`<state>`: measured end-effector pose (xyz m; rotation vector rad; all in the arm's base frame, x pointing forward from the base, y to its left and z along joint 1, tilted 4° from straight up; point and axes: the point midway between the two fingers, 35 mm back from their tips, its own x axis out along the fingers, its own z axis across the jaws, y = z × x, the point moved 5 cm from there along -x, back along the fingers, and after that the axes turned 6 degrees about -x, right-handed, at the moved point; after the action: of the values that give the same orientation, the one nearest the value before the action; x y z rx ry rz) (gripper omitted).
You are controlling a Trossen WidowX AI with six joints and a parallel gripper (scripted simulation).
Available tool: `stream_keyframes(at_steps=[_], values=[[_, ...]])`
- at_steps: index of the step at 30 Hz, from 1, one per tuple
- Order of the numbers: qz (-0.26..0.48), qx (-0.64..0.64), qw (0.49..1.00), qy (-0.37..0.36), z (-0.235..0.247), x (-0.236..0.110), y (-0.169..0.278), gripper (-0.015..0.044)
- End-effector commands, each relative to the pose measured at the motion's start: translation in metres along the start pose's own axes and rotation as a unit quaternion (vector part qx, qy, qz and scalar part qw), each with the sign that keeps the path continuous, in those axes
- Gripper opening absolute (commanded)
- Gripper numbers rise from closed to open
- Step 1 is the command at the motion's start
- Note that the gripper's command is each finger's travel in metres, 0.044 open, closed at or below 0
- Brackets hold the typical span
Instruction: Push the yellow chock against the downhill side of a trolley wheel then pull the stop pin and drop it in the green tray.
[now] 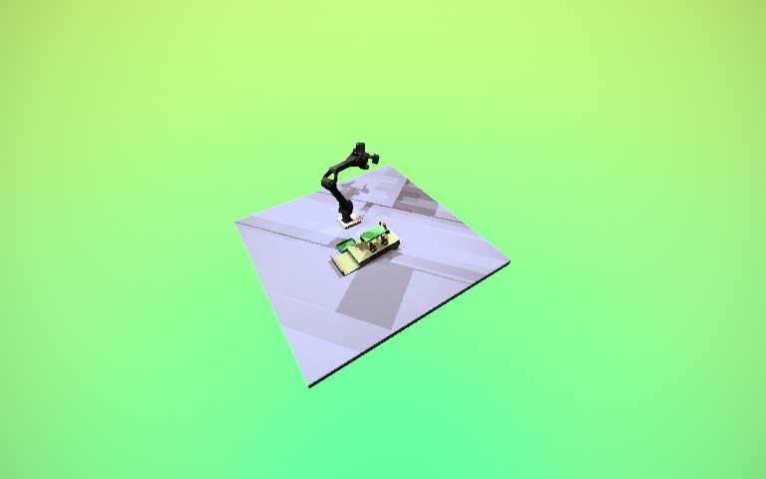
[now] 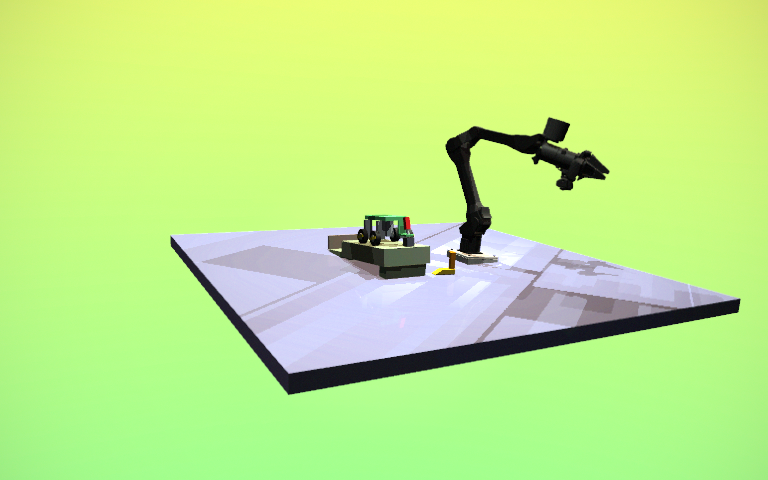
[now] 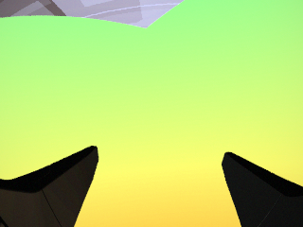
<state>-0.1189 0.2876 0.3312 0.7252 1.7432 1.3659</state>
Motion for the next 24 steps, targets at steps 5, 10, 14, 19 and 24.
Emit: stream_keyframes(at_steps=[5, 10, 14, 19, 24], values=[[-0.016, 0.098, 0.995, -0.027, 0.015, 0.000, -0.006, 0.0269], [-0.031, 0.236, 0.969, -0.069, 0.036, -0.001, -0.014, 0.0190], [-0.036, 0.343, 0.933, -0.104, 0.053, -0.003, -0.021, 0.0190], [-0.031, 0.470, 0.869, -0.149, 0.073, -0.008, -0.030, 0.0190], [-0.017, 0.587, 0.786, -0.193, 0.093, -0.015, -0.039, 0.0190]])
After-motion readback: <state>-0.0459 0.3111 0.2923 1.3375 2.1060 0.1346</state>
